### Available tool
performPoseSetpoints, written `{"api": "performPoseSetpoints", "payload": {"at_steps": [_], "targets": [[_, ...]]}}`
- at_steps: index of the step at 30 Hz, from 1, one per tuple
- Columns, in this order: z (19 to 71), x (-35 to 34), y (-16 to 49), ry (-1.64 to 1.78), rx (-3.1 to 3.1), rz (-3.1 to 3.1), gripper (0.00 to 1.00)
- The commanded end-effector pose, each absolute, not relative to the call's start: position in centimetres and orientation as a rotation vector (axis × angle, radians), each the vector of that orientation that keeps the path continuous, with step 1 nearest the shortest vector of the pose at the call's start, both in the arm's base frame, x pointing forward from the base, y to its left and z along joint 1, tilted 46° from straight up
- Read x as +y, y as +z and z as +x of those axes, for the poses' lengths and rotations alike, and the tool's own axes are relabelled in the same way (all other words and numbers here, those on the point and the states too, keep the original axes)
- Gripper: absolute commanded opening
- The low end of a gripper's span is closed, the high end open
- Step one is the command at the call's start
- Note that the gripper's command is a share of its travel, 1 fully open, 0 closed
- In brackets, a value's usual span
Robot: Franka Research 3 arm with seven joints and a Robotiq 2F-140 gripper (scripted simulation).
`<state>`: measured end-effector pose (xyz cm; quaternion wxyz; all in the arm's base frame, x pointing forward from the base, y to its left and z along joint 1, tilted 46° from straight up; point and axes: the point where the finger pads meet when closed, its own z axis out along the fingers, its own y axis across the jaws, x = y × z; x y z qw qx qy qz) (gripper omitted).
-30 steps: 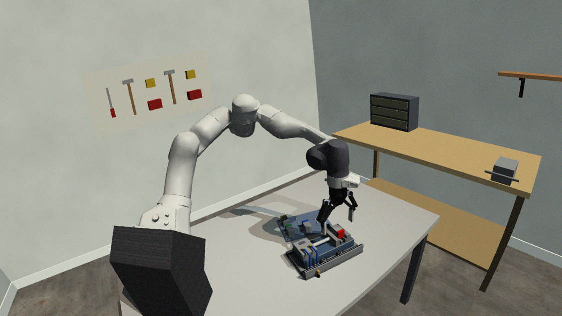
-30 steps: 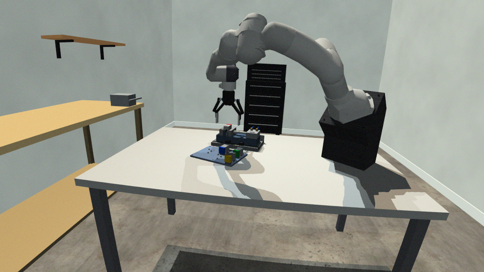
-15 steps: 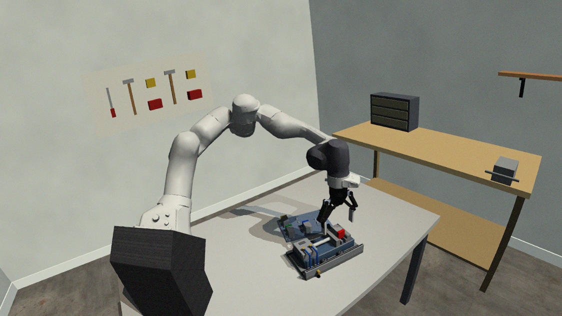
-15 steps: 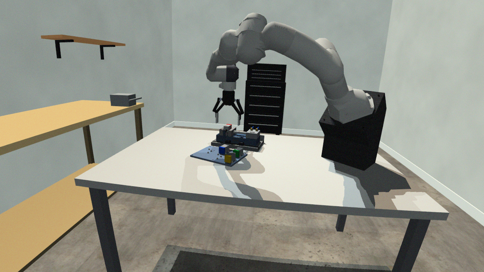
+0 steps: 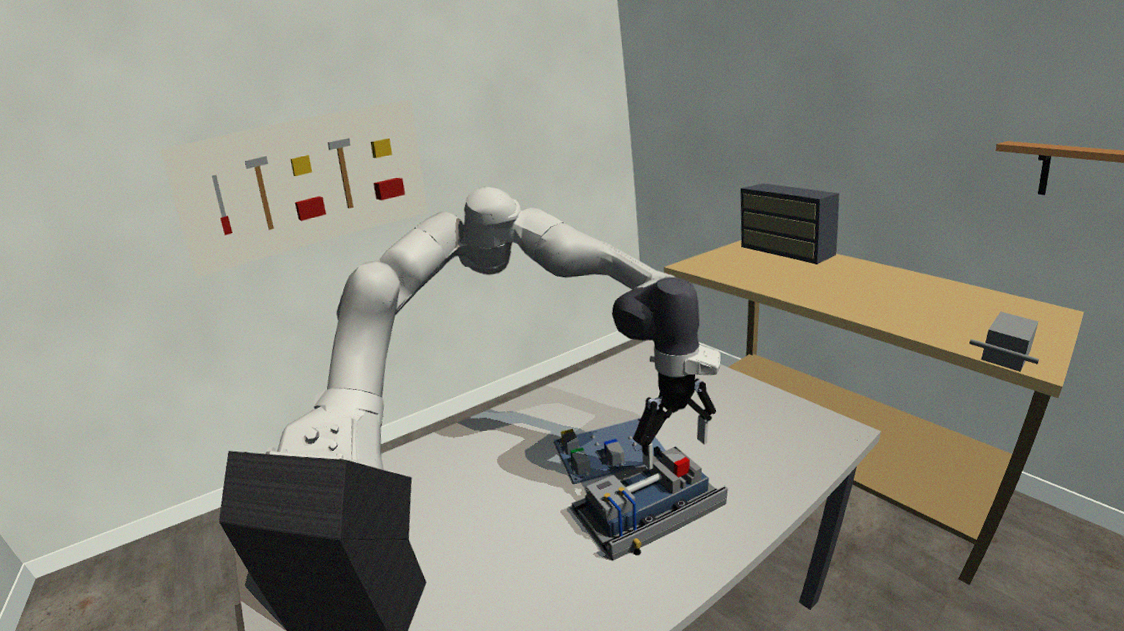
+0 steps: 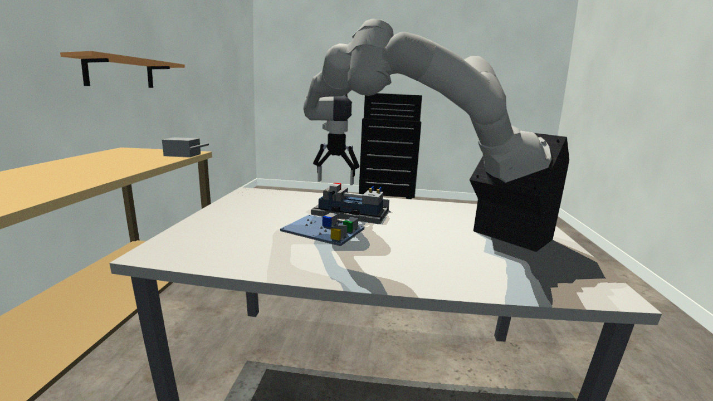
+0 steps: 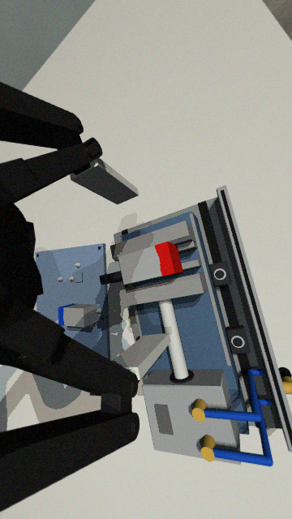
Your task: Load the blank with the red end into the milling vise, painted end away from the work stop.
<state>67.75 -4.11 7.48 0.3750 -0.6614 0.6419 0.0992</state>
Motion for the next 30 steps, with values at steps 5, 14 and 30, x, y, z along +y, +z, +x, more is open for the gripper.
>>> {"api": "performPoseSetpoints", "payload": {"at_steps": [5, 14, 30], "targets": [[67.76, -4.12, 7.49, 0.254, 1.643, -1.693, 1.0], [67.65, -4.31, 7.7, 0.252, 1.644, -1.692, 1.0], [67.64, -4.32, 7.89, 0.252, 1.644, -1.692, 1.0]]}}
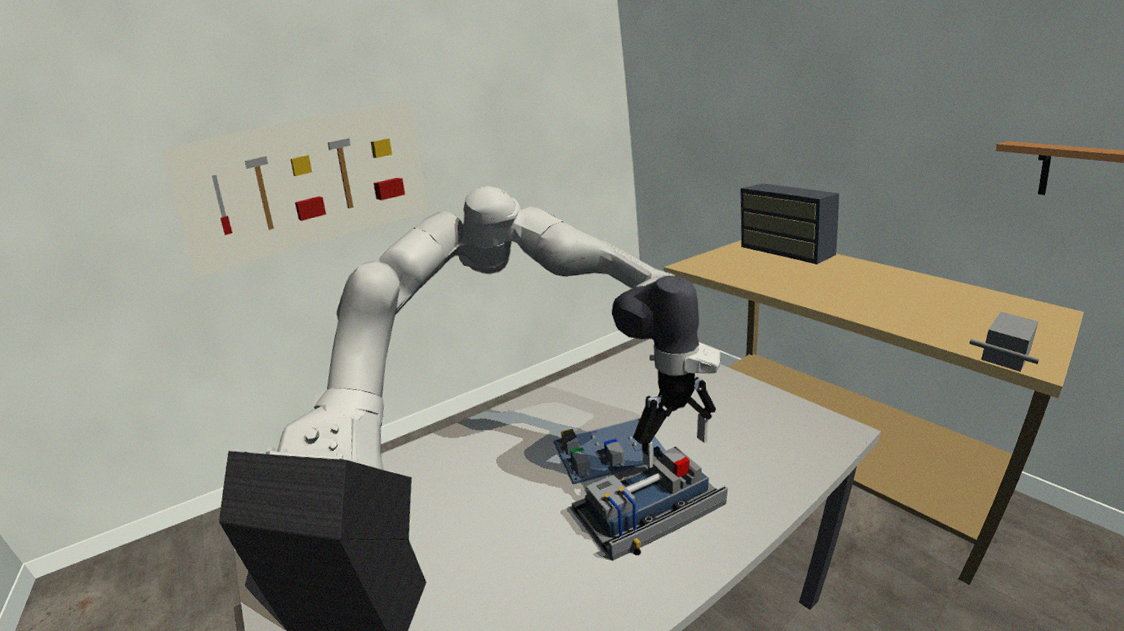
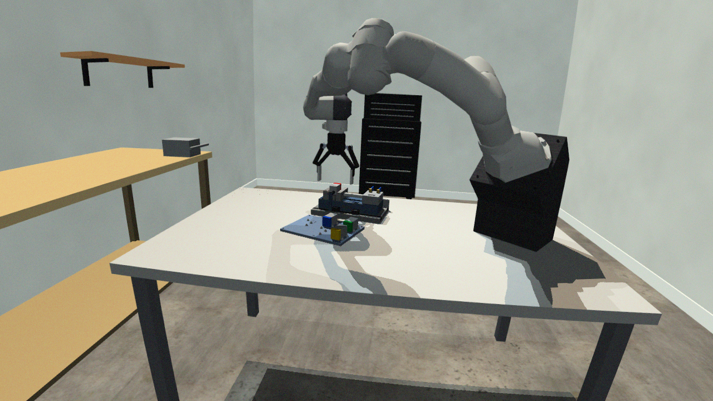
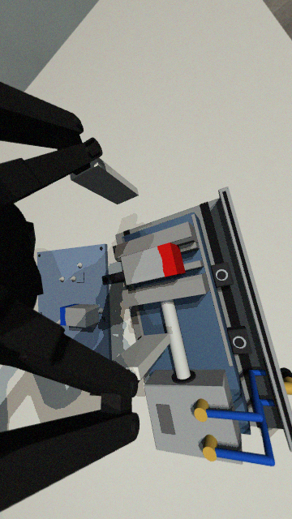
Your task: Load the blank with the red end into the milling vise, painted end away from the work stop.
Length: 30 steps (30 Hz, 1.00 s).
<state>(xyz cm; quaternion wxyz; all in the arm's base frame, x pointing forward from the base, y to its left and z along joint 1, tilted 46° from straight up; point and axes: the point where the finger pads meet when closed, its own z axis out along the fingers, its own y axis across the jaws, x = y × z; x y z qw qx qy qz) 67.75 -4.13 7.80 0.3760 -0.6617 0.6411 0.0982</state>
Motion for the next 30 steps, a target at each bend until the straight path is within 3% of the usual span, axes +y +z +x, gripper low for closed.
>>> {"api": "performPoseSetpoints", "payload": {"at_steps": [1, 30], "targets": [[67.64, -4.32, 7.89, 0.252, 1.644, -1.692, 1.0], [67.7, -4.29, 8.12, 0.25, 1.64, -1.694, 1.0]]}}
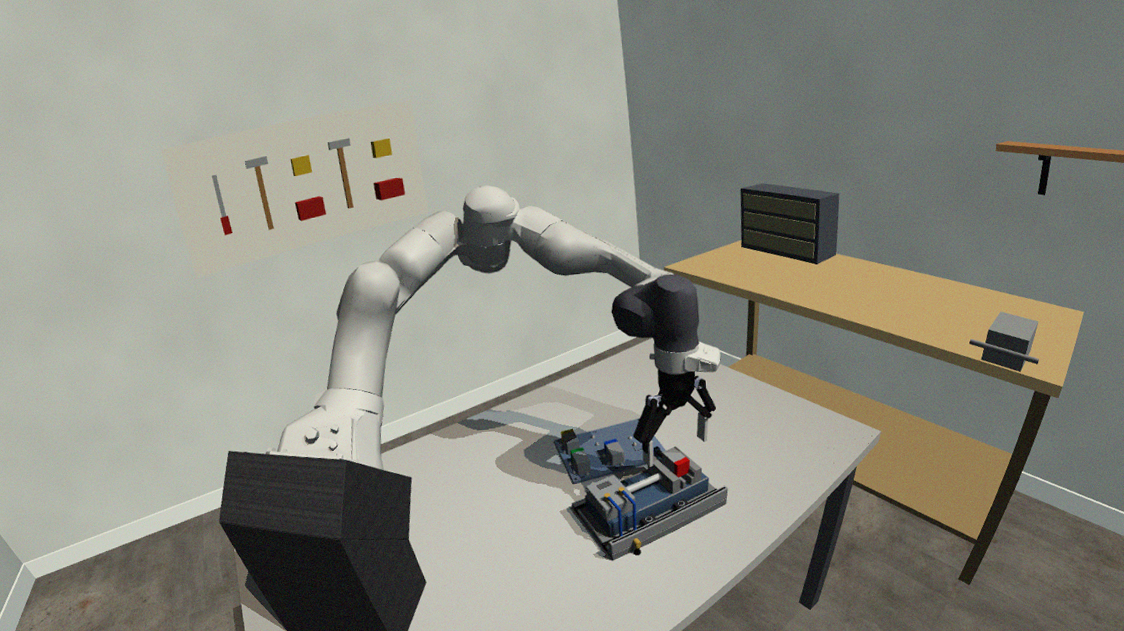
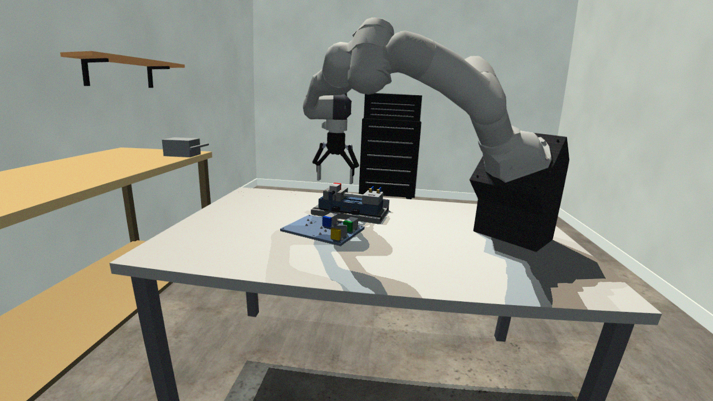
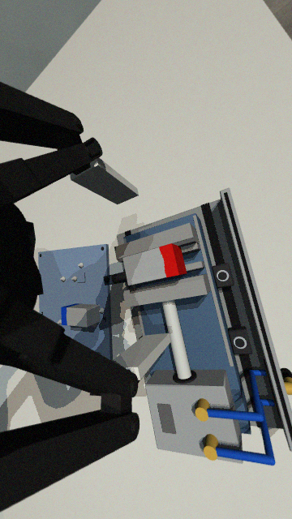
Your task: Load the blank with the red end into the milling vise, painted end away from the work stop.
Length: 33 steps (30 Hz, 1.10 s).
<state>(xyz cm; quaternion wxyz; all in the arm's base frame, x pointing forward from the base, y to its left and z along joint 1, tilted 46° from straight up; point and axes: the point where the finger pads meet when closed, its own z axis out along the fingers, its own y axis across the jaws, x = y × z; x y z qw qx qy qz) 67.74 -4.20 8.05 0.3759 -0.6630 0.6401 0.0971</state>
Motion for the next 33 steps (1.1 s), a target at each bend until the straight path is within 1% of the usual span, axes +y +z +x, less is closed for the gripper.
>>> {"api": "performPoseSetpoints", "payload": {"at_steps": [1, 33], "targets": [[67.67, -4.34, 8.15, 0.251, 1.642, -1.693, 1.0], [67.7, -4.34, 8.35, 0.248, 1.638, -1.696, 1.0]]}}
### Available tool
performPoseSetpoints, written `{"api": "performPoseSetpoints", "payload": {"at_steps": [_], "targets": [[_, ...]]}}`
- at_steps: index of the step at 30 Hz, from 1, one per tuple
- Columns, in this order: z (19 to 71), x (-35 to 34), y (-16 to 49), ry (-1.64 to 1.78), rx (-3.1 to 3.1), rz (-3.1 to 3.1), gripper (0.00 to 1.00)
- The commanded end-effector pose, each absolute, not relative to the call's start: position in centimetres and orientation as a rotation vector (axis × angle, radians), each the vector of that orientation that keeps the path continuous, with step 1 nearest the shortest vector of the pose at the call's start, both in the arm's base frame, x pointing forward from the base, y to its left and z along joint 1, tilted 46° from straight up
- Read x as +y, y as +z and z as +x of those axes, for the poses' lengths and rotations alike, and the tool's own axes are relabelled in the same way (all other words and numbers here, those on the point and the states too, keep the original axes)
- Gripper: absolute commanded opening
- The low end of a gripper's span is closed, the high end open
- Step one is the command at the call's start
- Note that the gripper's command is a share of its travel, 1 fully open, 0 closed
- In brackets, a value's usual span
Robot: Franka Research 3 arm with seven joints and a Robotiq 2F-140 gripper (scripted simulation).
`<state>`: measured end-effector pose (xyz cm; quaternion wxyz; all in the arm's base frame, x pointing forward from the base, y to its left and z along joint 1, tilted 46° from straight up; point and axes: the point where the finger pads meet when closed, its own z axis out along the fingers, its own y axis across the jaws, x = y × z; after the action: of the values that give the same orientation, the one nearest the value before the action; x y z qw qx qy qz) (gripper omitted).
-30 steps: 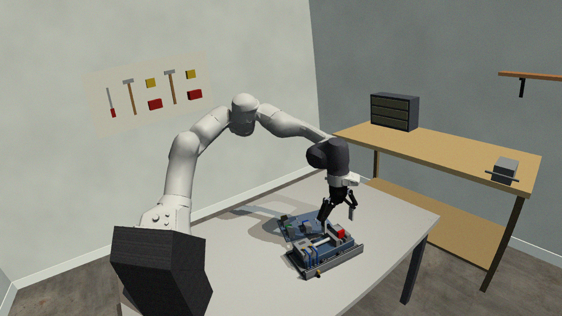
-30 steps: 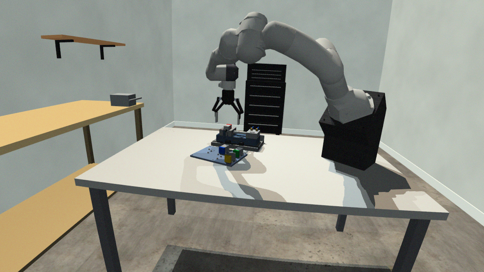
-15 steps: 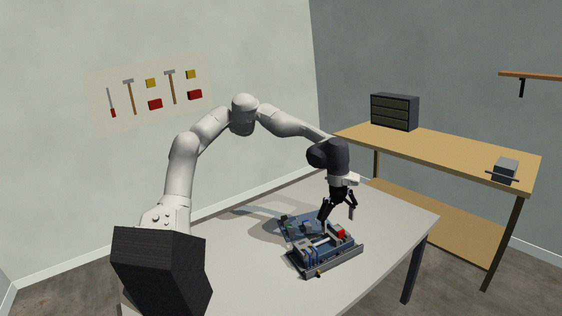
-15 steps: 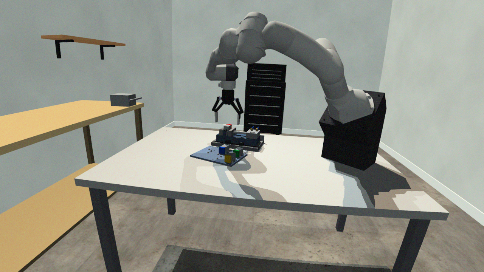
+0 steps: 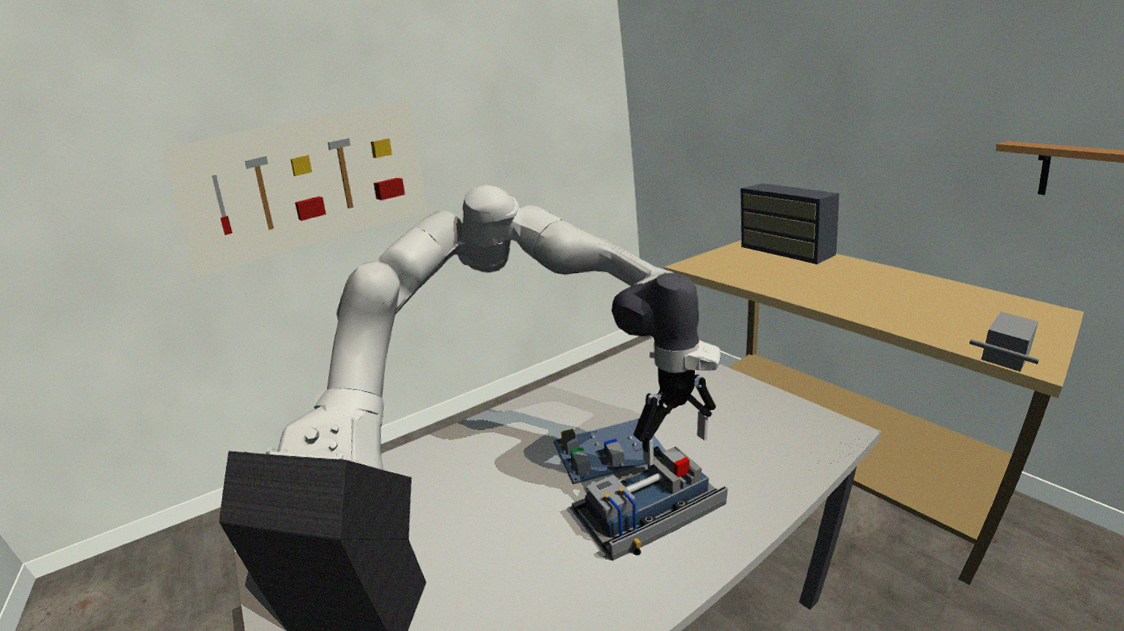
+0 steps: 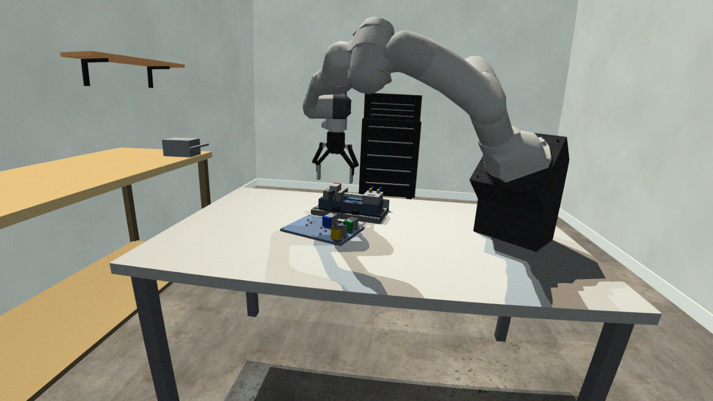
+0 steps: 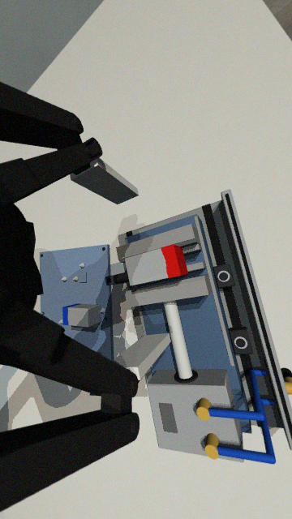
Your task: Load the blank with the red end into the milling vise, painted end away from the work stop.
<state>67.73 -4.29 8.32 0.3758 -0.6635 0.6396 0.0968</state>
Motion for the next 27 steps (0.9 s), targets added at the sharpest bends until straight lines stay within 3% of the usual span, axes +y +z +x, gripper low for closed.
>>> {"api": "performPoseSetpoints", "payload": {"at_steps": [1, 27], "targets": [[67.67, -4.39, 8.38, 0.249, 1.64, -1.695, 1.0], [67.56, -4.58, 8.56, 0.252, 1.644, -1.692, 1.0]]}}
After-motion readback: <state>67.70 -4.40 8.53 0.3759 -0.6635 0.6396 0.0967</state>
